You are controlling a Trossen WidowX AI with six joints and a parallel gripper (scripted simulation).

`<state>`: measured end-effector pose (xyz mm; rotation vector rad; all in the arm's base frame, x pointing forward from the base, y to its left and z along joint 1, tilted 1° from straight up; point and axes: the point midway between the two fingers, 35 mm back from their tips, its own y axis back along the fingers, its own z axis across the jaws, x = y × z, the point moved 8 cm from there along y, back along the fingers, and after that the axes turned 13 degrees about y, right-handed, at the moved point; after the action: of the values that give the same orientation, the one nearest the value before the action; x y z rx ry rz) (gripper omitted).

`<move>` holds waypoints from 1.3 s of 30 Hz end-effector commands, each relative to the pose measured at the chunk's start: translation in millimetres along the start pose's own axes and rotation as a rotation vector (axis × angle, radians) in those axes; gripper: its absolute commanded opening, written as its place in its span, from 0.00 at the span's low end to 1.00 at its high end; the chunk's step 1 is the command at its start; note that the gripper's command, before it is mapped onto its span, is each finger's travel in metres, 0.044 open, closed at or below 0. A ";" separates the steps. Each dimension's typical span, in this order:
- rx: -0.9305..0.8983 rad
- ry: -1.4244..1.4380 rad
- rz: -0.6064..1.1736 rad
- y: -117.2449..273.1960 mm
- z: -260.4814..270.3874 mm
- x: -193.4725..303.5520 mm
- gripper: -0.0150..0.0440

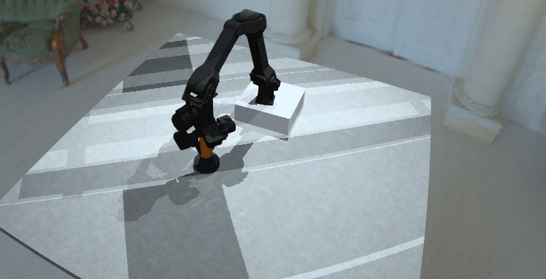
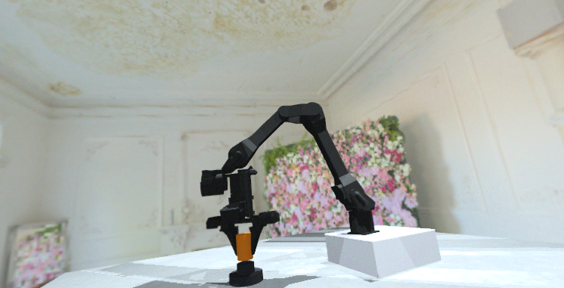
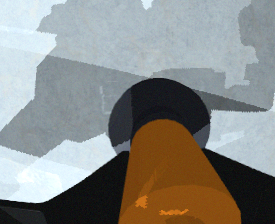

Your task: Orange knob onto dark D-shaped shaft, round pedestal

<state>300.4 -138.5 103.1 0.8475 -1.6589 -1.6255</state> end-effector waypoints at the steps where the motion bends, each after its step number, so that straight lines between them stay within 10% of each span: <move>1: 0.004 0.000 0.001 -3.3 -0.2 0.2 0.25; 13: 0.000 -0.001 0.000 -7.1 -0.2 0.1 0.25; 30: 0.000 -0.001 0.000 -7.1 -0.2 0.1 1.00; 39: 0.000 -0.001 0.000 31.6 -4.2 -0.8 1.00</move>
<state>299.8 -138.4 106.0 0.8300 -1.6343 -1.6403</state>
